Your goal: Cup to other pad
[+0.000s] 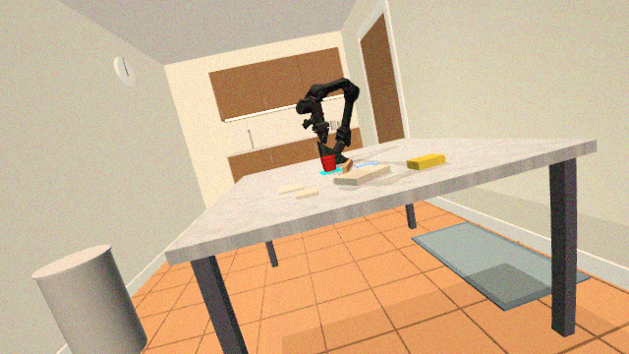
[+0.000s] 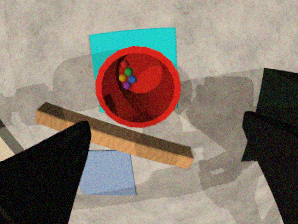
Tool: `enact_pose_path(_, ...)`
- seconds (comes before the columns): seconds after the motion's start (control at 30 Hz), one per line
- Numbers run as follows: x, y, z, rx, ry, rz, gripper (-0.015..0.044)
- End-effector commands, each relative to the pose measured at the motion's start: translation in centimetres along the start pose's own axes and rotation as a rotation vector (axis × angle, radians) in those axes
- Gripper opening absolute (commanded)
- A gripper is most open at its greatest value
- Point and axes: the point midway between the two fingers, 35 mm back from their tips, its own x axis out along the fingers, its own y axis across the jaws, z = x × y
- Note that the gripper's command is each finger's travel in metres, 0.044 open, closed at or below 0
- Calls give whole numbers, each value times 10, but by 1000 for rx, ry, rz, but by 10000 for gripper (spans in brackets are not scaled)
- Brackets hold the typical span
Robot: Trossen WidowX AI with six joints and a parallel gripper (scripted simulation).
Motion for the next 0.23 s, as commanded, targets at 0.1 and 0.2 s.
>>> enact_pose_path(0.1,-16,0,0,-4,-2,-2,440)
enact_pose_path(0.2,-12,1,0,-1,-3,2,440)
